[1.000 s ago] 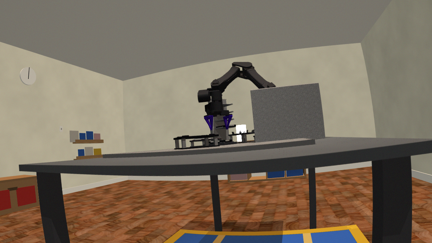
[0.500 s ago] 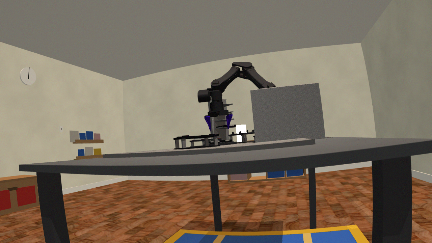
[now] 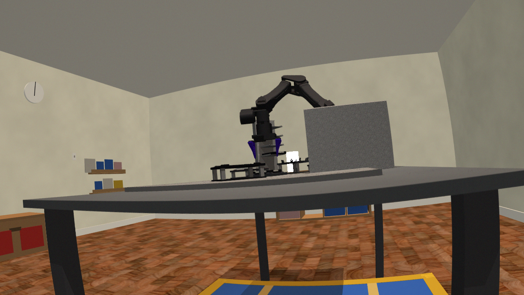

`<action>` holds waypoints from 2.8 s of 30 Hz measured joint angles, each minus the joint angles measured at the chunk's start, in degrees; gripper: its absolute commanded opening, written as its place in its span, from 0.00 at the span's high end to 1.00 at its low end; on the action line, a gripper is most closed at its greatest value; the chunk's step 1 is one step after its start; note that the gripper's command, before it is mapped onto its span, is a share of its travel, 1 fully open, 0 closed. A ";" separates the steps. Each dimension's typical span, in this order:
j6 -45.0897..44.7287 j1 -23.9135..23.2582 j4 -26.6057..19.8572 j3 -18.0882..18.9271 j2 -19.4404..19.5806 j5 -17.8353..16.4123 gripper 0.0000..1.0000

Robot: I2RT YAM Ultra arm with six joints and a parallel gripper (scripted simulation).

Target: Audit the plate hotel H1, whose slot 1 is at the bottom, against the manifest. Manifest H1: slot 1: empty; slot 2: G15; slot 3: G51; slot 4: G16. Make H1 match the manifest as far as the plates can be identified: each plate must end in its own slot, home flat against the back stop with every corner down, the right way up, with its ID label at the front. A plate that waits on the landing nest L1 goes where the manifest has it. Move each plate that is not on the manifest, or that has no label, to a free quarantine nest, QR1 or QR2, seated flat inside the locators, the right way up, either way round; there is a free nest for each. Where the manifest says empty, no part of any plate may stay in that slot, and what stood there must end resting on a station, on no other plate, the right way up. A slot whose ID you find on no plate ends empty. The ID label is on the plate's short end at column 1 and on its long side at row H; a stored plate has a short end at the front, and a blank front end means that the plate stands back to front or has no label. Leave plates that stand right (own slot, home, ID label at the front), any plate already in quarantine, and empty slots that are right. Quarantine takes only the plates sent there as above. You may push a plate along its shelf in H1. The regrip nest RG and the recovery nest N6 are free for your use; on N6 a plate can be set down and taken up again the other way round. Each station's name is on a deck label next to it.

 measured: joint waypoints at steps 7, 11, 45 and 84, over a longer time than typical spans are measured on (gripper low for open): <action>9.31 0.00 0.00 0.00 -0.02 0.00 0.00; 14.01 0.00 0.00 0.00 -0.02 0.00 0.00; 12.13 -4.94 10.64 -3.02 3.52 0.15 0.00; 6.03 -8.83 20.33 -4.48 7.37 0.28 0.14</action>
